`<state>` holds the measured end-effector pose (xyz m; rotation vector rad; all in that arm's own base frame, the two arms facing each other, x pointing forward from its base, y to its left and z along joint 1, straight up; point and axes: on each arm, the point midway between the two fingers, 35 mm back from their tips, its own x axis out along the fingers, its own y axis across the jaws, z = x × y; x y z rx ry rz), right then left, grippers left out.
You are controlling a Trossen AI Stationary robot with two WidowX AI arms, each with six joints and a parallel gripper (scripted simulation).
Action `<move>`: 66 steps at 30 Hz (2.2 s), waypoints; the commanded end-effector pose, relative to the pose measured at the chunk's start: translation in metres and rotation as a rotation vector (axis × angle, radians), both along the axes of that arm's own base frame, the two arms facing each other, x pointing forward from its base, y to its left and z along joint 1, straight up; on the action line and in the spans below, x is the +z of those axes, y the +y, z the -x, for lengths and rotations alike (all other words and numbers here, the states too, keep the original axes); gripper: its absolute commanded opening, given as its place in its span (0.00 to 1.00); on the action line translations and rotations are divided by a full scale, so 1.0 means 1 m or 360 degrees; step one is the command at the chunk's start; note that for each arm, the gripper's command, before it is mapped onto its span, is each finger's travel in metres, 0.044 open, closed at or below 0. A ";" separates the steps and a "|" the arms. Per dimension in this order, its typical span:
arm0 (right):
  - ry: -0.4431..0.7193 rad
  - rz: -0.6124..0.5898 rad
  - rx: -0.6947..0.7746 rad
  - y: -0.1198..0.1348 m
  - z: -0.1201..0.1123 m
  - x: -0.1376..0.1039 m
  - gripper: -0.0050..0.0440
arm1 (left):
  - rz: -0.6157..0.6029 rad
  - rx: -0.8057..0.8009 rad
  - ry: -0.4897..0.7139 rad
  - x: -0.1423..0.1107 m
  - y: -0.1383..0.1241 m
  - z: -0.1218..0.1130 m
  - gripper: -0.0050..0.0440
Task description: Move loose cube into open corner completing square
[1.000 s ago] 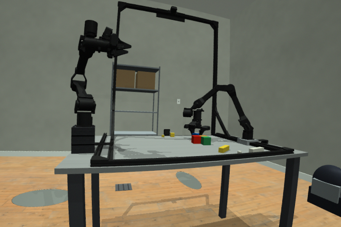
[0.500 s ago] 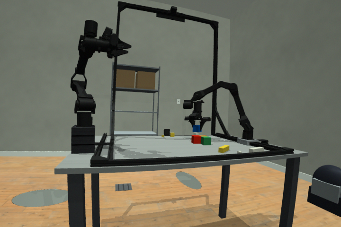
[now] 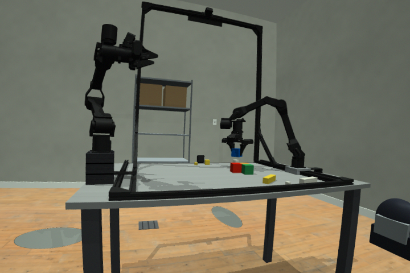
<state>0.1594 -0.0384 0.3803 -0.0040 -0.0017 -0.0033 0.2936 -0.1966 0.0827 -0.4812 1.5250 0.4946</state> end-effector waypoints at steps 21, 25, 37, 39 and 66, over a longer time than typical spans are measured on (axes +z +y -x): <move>0.0001 -0.0007 0.0005 0.001 0.000 0.000 0.92 | -0.0002 -0.0555 -0.0017 0.004 0.091 -0.055 0.10; 0.0001 -0.0007 0.0005 0.001 0.000 0.000 0.92 | 0.0001 -0.0671 -0.0015 0.004 0.109 -0.062 0.10; 0.0001 -0.0007 0.0005 0.001 0.000 0.000 0.92 | 0.0009 -0.0960 -0.0014 0.004 0.155 -0.075 0.10; 0.0001 -0.0007 0.0005 0.001 0.000 0.000 0.92 | 0.0010 -0.1018 -0.0014 0.004 0.165 -0.077 0.10; 0.0001 -0.0007 0.0005 0.001 0.000 0.000 0.92 | 0.0015 -0.1190 -0.0015 -0.056 0.194 -0.081 0.10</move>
